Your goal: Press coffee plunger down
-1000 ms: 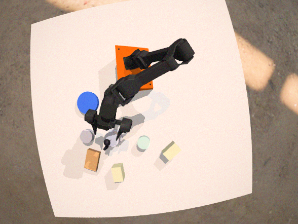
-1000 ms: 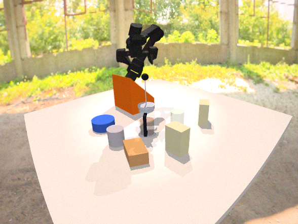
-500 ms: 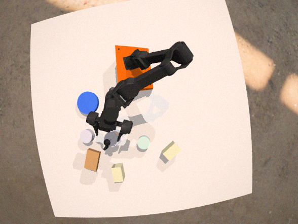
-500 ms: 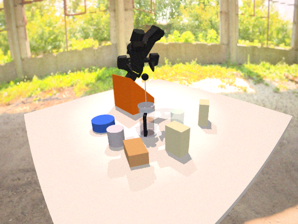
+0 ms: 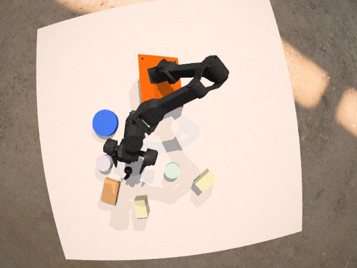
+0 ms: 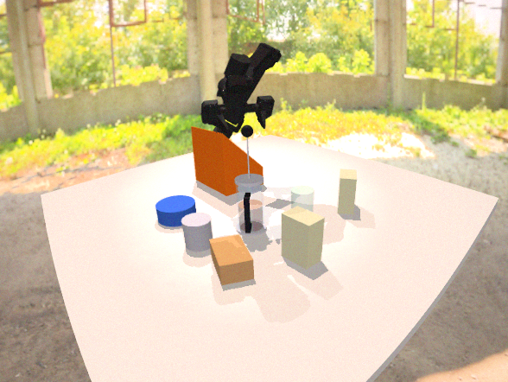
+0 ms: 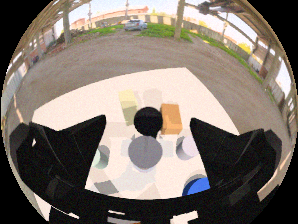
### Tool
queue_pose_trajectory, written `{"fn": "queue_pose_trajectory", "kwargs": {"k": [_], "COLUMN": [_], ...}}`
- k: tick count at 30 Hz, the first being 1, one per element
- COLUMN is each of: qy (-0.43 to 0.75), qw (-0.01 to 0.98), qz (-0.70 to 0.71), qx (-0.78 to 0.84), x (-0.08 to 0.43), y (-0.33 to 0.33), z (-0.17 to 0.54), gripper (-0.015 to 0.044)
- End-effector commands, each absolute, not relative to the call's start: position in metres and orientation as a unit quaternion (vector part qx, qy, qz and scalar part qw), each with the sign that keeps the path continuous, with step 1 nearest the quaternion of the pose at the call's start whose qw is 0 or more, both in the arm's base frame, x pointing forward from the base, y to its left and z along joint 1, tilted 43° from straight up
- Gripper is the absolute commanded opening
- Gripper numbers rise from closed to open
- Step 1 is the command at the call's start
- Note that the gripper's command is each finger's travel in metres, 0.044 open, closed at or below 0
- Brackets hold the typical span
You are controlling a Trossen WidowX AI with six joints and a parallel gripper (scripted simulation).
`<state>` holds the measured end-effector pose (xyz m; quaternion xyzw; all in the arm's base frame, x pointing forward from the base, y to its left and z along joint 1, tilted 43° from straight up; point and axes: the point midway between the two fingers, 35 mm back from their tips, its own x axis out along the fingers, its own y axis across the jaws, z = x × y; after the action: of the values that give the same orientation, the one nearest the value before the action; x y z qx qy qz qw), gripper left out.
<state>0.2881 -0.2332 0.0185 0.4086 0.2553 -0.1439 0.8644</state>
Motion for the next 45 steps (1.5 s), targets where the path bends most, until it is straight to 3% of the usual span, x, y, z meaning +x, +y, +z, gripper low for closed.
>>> {"fn": "queue_pose_trajectory", "kwargs": {"k": [1, 3, 15, 45], "qy": [0.253, 0.253, 0.253, 0.254], "qw": [0.865, 0.865, 0.865, 0.865], "qz": [-0.145, -0.145, -0.145, -0.145], "qx": [0.408, 0.408, 0.408, 0.407], "x": [0.295, 0.295, 0.295, 0.304], "y": [-0.235, -0.235, -0.235, -0.219], "z": [0.016, 0.015, 0.015, -0.010], "gripper": [0.0440, 0.0440, 0.0125, 0.0120]}}
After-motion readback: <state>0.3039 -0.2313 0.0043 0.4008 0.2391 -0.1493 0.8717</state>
